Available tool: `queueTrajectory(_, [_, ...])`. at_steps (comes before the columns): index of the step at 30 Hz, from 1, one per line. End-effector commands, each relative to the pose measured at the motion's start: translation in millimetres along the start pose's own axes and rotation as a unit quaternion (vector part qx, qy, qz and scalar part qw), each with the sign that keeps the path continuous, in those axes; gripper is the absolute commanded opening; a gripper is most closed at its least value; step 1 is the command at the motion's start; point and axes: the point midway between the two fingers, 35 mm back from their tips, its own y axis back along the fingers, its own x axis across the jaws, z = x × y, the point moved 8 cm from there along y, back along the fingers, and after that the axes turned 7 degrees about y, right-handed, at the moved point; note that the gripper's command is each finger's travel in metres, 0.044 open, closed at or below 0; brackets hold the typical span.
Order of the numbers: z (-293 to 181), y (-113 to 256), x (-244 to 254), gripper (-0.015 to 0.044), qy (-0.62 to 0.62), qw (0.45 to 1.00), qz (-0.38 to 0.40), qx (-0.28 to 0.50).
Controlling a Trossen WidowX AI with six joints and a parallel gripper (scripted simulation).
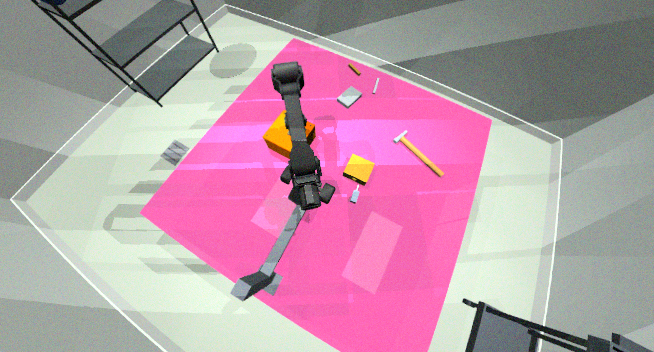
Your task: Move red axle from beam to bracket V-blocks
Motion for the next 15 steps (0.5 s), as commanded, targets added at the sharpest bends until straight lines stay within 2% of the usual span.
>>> queueTrajectory(1, [-0.3,-6.1,-0.3,0.0,0.003,1.0,0.0,0.001])
queueTrajectory(8, [-0.4,-11.4,-0.3,0.0,0.003,1.0,0.0,0.001])
queueTrajectory(15, [-0.6,-8.5,-0.5,0.0184,0.001,1.0,0.001,-0.001])
